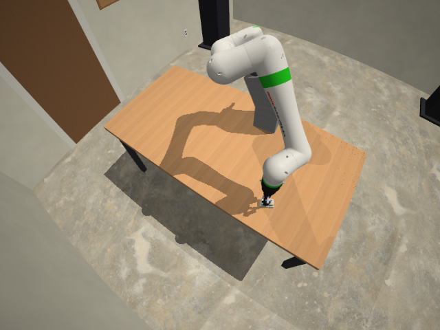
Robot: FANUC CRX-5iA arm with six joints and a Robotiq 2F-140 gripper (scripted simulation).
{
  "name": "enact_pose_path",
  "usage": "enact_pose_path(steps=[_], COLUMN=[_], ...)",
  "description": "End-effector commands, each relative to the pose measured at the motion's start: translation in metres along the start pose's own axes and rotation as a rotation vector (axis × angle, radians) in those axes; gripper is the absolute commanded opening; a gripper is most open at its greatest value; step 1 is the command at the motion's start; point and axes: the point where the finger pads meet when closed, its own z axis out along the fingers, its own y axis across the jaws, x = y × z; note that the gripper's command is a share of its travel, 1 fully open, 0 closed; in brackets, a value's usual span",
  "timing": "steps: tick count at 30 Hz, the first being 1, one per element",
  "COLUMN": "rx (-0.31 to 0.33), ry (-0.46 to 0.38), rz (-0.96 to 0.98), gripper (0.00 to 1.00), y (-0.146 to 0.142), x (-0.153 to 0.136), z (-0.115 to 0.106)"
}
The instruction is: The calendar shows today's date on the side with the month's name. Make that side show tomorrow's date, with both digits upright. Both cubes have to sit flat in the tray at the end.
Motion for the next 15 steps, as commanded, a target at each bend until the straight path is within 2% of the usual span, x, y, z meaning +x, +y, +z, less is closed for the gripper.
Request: enact_pose_path(steps=[1,9,15], rx=[0.000,0.000,0.000], ry=[0.000,0.000,0.000], rz=[0.000,0.000,0.000], gripper=[0.25,0.25,0.25], y=[0.000,0.000,0.000], x=[0.000,0.000,0.000], z=[0.000,-0.003,-0.033])
